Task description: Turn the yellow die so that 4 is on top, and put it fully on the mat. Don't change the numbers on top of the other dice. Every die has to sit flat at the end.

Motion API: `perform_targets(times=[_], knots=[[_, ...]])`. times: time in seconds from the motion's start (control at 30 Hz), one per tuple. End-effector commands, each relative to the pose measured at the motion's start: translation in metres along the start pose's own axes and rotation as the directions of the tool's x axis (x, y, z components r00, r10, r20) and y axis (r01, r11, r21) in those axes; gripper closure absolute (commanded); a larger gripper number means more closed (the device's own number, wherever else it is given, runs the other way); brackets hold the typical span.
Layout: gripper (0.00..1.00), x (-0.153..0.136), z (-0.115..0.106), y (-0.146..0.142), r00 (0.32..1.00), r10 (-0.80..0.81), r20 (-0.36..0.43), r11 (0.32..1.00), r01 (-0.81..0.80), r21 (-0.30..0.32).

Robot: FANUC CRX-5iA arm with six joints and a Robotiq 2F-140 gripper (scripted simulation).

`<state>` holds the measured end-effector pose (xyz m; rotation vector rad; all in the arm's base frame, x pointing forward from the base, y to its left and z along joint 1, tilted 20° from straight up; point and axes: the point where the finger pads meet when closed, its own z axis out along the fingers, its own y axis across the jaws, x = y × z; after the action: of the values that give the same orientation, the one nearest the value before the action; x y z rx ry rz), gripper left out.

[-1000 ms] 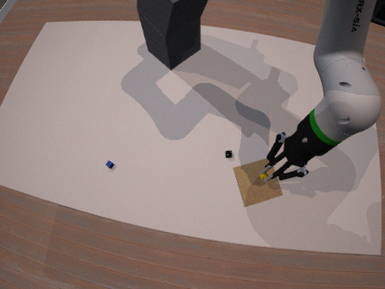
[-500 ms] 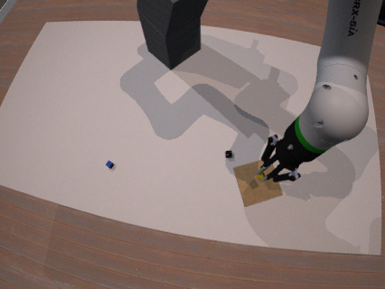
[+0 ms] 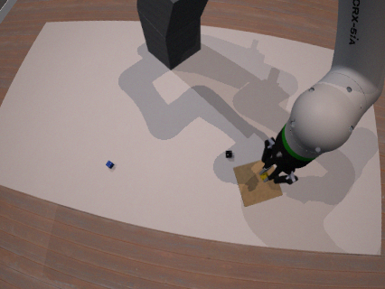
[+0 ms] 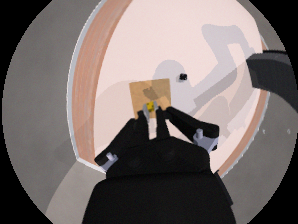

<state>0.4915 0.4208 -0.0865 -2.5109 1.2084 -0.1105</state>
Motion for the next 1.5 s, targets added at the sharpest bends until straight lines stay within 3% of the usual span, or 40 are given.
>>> perform_targets(times=[0.0, 0.2, 0.37, 0.57, 0.87, 1.13, 1.47], knots=[[0.82, 0.005, 0.0, 0.002, 1.0, 0.0, 0.025, 1.0, 0.001, -0.018], [0.82, 0.013, 0.003, 0.008, 0.998, 0.008, 0.062, 0.999, -0.006, -0.036], [0.82, 0.015, 0.004, 0.011, 0.987, 0.015, 0.163, 0.999, -0.007, -0.047], [0.82, 0.008, 0.001, 0.001, 0.963, 0.003, 0.27, 1.0, 0.002, -0.017], [0.82, 0.012, 0.002, 0.002, 0.957, 0.004, 0.289, 1.0, 0.002, -0.019], [0.82, 0.016, 0.004, 0.002, 0.87, 0.009, 0.493, 1.0, 0.002, -0.022], [0.82, 0.02, 0.007, 0.001, 0.84, 0.009, 0.543, 1.0, 0.002, -0.019]])
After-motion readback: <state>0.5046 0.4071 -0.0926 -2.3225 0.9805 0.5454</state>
